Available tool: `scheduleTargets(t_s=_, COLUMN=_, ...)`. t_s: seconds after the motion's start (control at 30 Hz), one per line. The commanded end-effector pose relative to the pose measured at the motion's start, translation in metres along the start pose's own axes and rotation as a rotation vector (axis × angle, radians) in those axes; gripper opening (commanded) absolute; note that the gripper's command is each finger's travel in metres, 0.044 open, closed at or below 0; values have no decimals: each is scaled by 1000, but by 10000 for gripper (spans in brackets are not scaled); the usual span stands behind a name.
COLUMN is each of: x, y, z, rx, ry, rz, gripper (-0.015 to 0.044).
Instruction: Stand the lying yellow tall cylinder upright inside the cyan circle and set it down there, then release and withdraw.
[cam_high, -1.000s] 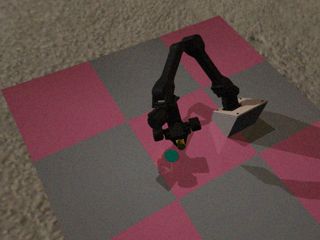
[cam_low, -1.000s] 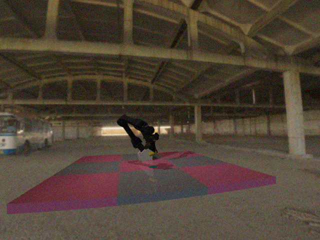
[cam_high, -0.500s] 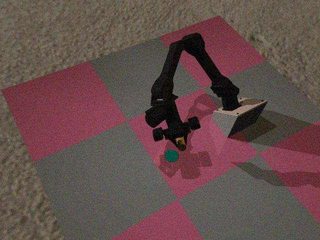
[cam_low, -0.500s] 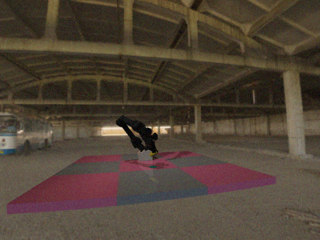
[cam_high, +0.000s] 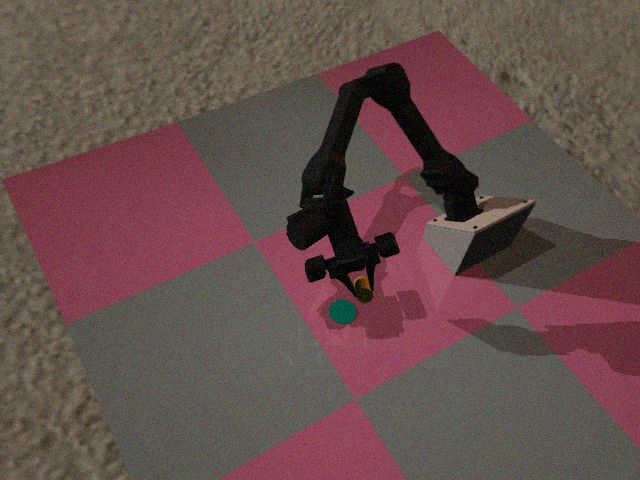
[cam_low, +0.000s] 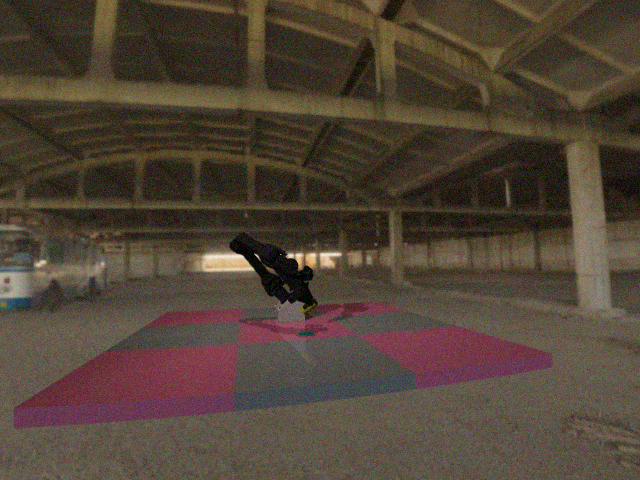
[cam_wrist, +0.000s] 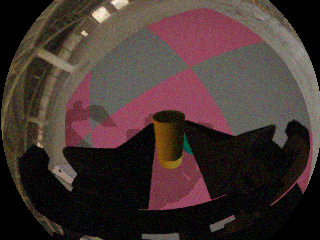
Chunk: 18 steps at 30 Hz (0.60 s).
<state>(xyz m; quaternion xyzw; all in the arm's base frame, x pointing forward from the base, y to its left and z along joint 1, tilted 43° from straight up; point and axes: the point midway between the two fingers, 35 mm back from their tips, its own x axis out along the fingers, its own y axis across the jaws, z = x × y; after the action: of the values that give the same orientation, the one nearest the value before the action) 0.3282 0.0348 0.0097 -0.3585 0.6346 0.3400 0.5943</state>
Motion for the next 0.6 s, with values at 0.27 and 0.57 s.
scheduleTargets(t_s=0.27, x=-2, y=0, z=0, rx=-16, ry=-93, rz=8, gripper=105)
scheduleTargets(t_s=0.57, x=-3, y=-1, z=0, rx=-27, ry=-160, rz=10, gripper=105)
